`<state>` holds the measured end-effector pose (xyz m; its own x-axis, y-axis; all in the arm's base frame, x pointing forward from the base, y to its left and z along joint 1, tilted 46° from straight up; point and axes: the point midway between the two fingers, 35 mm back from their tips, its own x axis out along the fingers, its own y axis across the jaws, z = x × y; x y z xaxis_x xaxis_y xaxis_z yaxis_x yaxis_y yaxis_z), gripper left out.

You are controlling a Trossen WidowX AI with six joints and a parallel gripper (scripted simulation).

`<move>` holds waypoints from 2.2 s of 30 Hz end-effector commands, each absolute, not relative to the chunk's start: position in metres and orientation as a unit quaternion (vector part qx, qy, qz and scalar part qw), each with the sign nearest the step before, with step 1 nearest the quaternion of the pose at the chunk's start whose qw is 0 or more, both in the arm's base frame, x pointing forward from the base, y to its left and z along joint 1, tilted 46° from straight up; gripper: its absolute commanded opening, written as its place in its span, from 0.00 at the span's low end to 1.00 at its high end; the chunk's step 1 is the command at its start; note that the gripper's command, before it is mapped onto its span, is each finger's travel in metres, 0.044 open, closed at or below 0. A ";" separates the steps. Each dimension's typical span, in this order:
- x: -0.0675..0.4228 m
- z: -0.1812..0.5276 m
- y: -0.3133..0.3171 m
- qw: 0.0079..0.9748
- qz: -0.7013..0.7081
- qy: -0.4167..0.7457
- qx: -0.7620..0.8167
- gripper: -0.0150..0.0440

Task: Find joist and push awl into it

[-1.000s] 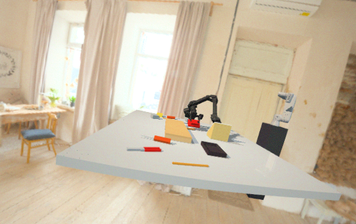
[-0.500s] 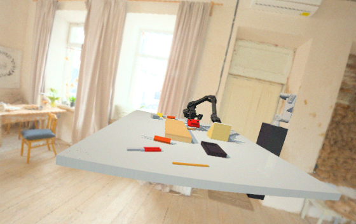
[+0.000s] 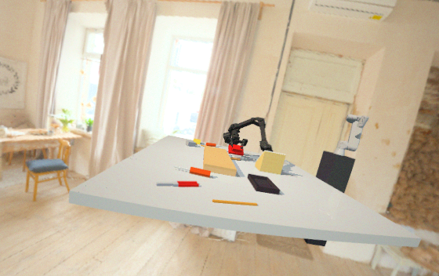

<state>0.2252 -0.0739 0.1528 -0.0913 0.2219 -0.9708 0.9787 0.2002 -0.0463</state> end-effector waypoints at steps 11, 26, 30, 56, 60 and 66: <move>0.223 0.141 -0.090 0.469 -0.403 0.618 0.485 0.25; 0.219 0.133 -0.099 0.472 -0.406 0.613 0.487 0.30; 0.221 0.133 -0.103 0.474 -0.407 0.610 0.488 0.48; 0.223 0.134 -0.109 0.474 -0.407 0.609 0.488 0.90; 0.223 0.134 -0.109 0.474 -0.407 0.609 0.488 0.90; 0.223 0.134 -0.109 0.474 -0.407 0.609 0.488 0.90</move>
